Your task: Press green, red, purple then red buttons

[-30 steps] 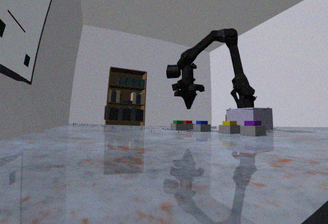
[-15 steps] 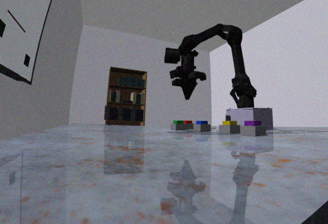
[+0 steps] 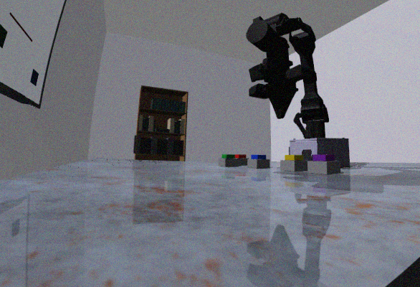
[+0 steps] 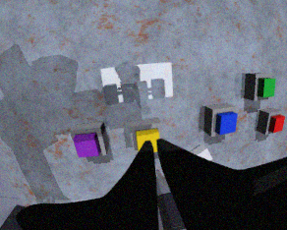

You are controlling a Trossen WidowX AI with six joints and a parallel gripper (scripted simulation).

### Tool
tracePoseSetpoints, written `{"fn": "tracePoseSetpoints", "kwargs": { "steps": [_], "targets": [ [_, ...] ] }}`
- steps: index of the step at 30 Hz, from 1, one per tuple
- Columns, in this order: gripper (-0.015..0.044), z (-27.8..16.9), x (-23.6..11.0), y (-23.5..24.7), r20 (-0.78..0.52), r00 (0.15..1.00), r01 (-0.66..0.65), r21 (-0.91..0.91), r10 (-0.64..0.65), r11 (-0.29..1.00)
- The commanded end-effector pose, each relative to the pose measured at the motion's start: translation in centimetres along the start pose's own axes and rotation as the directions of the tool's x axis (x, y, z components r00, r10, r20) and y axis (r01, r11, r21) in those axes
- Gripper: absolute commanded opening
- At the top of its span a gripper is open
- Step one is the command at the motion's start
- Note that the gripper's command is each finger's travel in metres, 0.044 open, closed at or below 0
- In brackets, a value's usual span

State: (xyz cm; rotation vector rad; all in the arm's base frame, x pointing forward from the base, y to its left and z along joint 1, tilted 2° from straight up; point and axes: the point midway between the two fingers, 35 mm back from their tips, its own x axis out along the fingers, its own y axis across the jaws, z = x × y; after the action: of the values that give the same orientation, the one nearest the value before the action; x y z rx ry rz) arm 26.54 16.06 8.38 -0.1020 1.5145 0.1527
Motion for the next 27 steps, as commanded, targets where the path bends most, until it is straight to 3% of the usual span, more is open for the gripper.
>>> {"fn": "tracePoseSetpoints", "kwargs": {
  "steps": [1,4,10,15,27],
  "targets": [
    [0.002,-2.2,-0.1,5.5,-0.005,1.0,-0.009,0.008,0.009,1.0],
    [0.002,-4.0,-0.2,8.5,-0.009,1.0,-0.015,0.01,0.015,1.0],
    [0.002,-4.1,0.2,8.7,-0.009,1.0,-0.016,0.01,0.016,1.0],
    [0.002,-4.2,6.0,8.8,-0.009,1.0,-0.016,0.01,0.016,1.0],
    [0.002,-4.2,6.9,8.8,-0.009,1.0,-0.016,0.01,0.016,1.0]
  ]
}}
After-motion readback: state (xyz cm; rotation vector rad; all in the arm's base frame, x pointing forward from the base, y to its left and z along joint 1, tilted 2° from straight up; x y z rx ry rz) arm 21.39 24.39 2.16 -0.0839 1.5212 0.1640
